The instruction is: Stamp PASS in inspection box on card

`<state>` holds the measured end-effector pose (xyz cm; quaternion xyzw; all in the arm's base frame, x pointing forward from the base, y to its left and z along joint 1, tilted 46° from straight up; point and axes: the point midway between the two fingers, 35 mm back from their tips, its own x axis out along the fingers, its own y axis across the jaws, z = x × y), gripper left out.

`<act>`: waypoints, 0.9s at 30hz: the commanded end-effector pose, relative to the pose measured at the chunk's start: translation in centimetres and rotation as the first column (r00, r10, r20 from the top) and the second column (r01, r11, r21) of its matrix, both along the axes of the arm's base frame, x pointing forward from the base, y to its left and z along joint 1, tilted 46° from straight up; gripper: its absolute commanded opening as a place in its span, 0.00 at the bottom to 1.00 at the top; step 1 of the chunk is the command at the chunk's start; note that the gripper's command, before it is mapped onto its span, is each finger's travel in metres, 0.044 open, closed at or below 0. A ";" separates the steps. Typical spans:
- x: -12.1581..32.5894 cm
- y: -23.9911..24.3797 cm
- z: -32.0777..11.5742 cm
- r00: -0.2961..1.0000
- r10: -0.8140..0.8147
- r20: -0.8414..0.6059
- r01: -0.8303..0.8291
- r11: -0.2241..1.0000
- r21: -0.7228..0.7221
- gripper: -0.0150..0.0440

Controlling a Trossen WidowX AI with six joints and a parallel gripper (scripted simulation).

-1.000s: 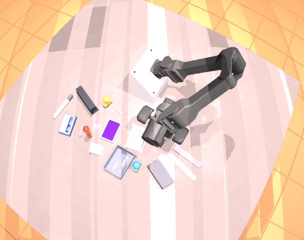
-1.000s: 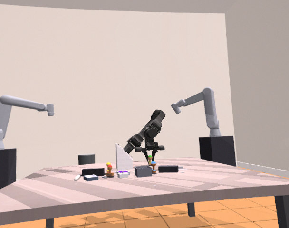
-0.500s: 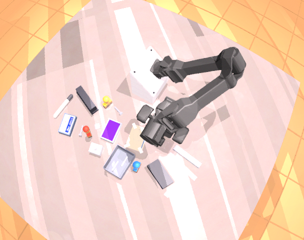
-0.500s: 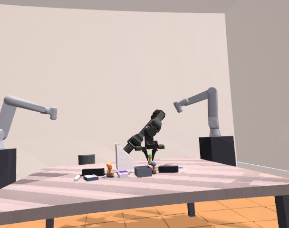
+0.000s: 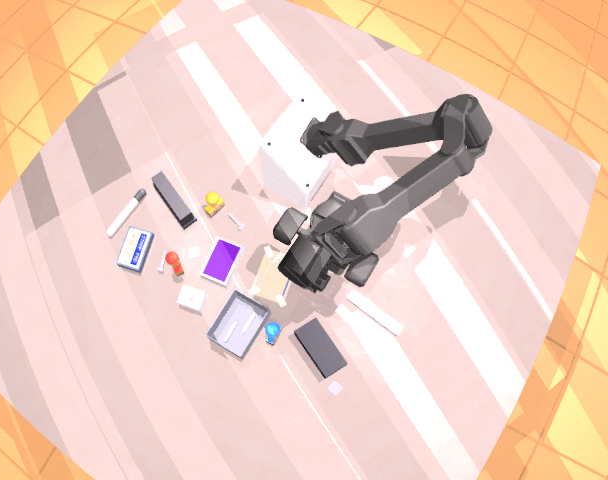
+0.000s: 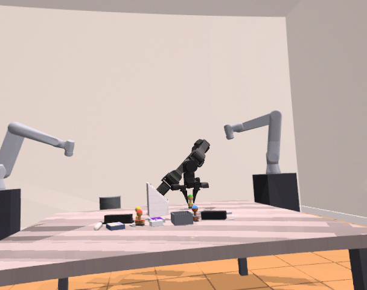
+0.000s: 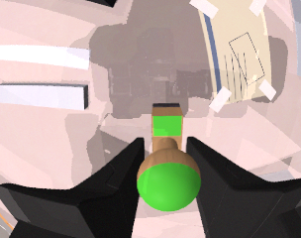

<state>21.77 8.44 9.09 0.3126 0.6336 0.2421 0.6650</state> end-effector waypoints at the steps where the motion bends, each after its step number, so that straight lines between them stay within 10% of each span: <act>1: 0.2 -0.2 0.4 1.000 0.002 0.009 -0.002 1.000 0.004 0.25; 27: 0.0 -1.0 1.3 1.000 0.001 0.010 -0.001 1.000 0.011 0.25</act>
